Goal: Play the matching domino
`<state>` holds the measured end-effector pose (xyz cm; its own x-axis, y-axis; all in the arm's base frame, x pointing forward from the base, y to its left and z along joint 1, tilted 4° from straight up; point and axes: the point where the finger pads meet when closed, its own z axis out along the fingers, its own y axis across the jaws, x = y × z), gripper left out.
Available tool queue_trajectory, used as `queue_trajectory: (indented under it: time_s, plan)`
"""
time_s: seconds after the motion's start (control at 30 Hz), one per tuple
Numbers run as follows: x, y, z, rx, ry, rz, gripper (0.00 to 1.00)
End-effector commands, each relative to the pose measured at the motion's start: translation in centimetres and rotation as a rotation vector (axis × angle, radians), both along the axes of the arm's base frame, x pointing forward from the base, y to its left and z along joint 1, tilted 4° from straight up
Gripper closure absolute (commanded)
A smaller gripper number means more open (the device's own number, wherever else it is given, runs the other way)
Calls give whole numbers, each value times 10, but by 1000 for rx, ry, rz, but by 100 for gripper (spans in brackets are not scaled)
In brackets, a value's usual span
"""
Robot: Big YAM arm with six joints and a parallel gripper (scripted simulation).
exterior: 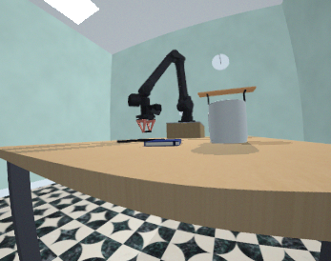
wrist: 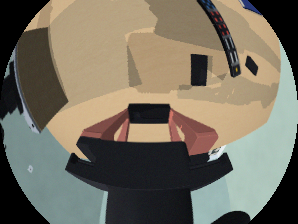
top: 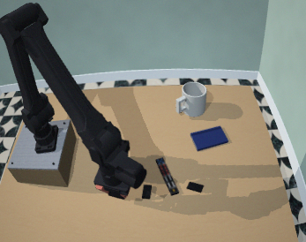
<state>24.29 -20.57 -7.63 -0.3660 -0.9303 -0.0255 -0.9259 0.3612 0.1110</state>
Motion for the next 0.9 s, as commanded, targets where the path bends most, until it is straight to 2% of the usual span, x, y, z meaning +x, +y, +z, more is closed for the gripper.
queue_trajectory:
  time_s: [0.0, 0.23, 0.27, 0.57, 0.8, 0.83, 0.87]
  plan:
    - [12, -14, 27, -32, -35, -13, 51]
    - [12, -14, 27, -32, -35, -13, 51]
    - [5, -5, 23, -18, -22, -1, 51]
    - [18, -18, 63, -39, -44, -12, 51]
    - [18, -18, 63, -39, -44, -12, 51]
    - [11, -10, 56, -25, -29, -1, 51]
    - [13, -11, 59, -27, -32, -2, 51]
